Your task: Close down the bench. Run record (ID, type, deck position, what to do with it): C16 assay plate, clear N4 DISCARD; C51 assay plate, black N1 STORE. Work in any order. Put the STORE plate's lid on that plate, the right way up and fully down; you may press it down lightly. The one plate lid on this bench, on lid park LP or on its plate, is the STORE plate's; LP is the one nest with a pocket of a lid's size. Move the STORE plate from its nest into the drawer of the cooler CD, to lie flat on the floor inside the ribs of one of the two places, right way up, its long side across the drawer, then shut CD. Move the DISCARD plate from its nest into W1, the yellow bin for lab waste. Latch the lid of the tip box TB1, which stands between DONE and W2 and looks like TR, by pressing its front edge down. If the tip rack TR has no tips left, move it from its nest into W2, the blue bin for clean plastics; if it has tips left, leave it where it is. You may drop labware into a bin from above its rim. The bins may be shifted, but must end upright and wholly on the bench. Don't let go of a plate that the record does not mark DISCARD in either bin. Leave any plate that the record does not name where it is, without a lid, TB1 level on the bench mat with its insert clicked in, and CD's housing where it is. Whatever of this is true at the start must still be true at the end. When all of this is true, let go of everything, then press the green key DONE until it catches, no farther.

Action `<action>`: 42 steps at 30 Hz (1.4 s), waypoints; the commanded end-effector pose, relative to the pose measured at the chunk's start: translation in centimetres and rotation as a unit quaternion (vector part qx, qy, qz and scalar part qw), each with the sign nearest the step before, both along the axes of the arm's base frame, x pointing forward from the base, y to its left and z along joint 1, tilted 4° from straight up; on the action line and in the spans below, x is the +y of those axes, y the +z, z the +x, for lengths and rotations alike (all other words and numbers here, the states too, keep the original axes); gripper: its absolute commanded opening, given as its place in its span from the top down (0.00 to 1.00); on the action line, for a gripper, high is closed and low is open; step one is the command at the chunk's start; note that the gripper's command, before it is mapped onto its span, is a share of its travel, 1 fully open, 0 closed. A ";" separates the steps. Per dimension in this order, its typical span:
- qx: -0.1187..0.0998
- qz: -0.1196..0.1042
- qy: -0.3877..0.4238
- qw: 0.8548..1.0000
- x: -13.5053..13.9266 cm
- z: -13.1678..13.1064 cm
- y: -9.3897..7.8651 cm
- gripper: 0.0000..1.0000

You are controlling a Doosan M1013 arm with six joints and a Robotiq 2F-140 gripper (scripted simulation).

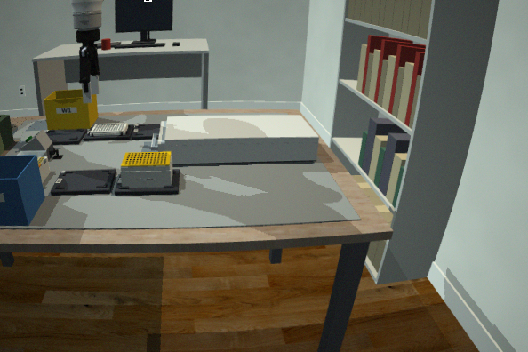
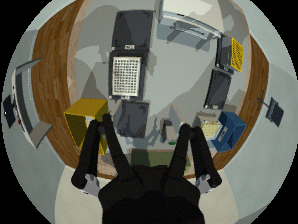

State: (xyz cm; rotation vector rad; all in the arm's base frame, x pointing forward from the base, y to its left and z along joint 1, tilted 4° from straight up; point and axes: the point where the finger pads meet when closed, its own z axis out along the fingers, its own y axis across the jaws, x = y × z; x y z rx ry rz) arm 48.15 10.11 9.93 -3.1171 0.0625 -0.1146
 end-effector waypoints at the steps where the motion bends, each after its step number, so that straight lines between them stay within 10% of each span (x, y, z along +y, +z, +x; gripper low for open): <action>1: 0.000 0.000 0.000 1.000 -1.1 0.7 0.1 0.34; 42: 0.000 0.000 0.000 1.000 -13.3 8.4 0.9 0.34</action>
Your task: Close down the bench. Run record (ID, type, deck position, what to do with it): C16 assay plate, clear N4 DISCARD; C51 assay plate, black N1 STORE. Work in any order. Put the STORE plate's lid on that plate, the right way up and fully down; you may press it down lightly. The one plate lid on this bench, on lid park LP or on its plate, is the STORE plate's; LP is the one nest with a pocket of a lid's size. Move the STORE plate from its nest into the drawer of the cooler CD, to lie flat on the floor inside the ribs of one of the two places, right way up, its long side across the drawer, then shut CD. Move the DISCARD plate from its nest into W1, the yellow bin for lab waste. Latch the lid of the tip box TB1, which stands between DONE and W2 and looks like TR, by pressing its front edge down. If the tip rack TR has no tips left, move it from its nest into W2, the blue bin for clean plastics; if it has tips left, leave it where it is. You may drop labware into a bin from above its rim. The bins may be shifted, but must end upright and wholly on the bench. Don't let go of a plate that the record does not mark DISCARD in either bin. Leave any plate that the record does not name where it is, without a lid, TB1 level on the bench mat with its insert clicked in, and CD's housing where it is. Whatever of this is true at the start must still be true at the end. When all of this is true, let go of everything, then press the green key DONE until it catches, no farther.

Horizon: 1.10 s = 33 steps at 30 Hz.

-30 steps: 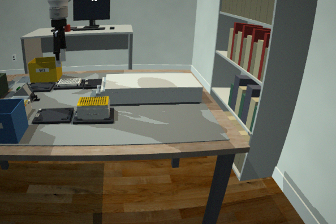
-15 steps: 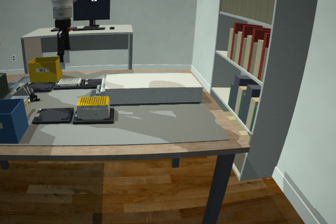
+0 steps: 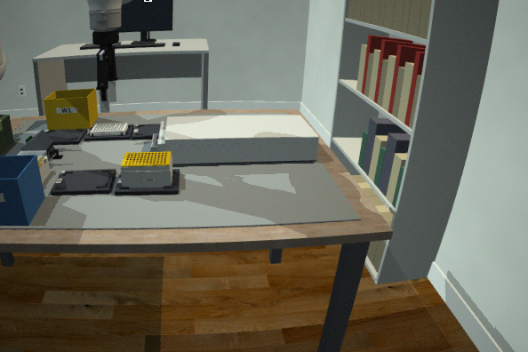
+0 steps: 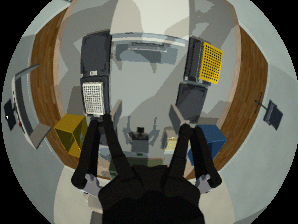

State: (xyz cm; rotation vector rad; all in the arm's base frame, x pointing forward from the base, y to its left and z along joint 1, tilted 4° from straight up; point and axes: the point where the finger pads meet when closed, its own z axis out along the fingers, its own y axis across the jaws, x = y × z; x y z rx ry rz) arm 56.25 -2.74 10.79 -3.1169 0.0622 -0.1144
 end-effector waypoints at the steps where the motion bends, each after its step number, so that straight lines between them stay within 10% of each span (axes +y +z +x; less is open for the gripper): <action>1: 0.000 0.000 0.000 1.000 -0.5 0.3 0.0 0.34; 33: 0.000 0.000 0.000 1.000 -10.6 6.7 0.7 0.34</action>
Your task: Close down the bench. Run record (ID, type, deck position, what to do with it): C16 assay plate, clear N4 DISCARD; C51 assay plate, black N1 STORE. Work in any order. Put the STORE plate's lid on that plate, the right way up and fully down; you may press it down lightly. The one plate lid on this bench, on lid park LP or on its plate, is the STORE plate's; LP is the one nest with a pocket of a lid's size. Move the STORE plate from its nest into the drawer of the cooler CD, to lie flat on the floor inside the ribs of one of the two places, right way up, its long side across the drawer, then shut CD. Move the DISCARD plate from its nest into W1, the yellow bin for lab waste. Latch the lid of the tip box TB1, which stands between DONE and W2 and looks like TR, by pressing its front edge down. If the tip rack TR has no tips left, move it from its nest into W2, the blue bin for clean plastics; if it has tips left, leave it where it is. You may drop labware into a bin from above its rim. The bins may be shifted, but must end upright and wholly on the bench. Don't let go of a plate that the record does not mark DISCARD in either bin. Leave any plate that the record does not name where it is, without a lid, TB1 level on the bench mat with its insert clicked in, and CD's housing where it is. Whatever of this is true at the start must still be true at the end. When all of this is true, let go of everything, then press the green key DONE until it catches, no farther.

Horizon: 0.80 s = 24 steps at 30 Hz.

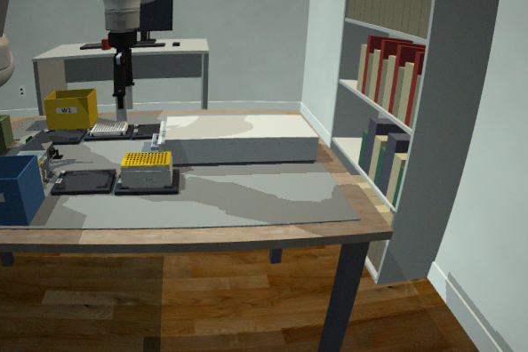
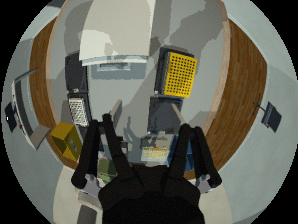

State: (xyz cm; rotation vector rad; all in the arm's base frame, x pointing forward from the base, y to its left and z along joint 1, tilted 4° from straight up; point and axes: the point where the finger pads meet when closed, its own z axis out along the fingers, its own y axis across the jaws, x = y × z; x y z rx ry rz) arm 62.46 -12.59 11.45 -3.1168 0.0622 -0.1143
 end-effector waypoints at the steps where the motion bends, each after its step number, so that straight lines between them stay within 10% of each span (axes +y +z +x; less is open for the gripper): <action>1: 0.000 0.000 0.000 1.000 -0.7 0.5 0.1 0.34; 24: 0.000 0.000 0.000 1.000 -7.5 4.7 0.5 0.34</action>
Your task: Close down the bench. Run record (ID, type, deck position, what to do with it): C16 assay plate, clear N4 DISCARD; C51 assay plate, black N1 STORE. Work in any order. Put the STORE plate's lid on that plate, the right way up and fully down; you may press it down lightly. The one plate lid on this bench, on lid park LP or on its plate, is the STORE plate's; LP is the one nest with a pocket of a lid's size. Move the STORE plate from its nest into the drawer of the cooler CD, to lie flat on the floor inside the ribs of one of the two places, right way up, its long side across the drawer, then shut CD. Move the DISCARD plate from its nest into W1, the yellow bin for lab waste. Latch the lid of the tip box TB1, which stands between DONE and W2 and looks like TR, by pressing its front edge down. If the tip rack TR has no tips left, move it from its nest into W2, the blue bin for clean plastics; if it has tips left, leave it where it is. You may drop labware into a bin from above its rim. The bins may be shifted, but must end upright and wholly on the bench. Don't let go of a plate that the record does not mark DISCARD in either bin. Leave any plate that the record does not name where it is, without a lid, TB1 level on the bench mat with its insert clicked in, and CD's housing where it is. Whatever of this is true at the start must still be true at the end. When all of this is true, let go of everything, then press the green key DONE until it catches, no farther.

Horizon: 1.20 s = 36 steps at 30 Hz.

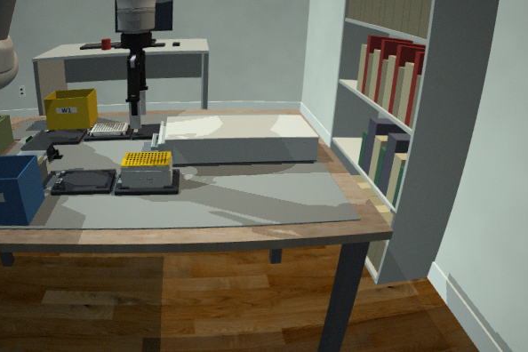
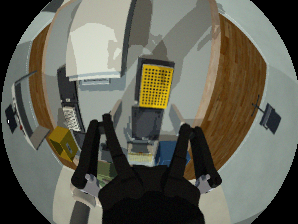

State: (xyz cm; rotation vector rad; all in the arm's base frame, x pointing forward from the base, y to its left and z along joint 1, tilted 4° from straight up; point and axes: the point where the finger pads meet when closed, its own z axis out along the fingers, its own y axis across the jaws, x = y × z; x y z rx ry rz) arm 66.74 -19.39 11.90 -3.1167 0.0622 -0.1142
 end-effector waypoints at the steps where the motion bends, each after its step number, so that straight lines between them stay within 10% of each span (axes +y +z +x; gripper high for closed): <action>1: 0.000 0.000 0.000 1.000 -1.0 0.7 0.1 0.34; 36: 0.000 0.000 0.000 1.000 -2.7 1.9 -2.1 0.34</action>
